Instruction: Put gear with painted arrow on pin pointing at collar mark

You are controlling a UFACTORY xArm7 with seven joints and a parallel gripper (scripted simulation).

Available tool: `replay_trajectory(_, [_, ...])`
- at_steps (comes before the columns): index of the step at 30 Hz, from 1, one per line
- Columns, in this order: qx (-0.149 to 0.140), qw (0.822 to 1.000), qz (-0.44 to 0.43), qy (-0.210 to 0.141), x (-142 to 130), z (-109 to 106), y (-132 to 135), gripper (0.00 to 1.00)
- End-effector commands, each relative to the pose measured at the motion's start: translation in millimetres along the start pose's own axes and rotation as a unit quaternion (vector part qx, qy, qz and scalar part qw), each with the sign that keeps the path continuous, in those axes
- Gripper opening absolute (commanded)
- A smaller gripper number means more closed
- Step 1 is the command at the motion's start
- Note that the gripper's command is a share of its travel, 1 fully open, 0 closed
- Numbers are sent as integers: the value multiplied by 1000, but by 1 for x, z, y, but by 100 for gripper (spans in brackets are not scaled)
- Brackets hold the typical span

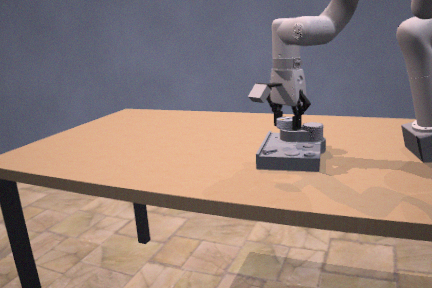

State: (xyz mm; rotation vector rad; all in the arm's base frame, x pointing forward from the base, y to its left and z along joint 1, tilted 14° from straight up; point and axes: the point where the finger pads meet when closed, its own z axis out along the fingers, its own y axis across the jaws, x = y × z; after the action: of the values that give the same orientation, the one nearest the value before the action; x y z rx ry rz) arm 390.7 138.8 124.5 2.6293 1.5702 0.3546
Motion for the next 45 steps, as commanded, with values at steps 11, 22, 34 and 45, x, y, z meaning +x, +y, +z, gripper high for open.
replay_trajectory(11, [-1,1000,0,1,0,-18,0,0])
replay_trajectory(22, [-1,1000,0,1,0,-19,0,0])
replay_trajectory(34, [-2,1000,0,0,-45,-20,29,0])
replay_trajectory(45, [-1,1000,2,1,-75,-20,43,0])
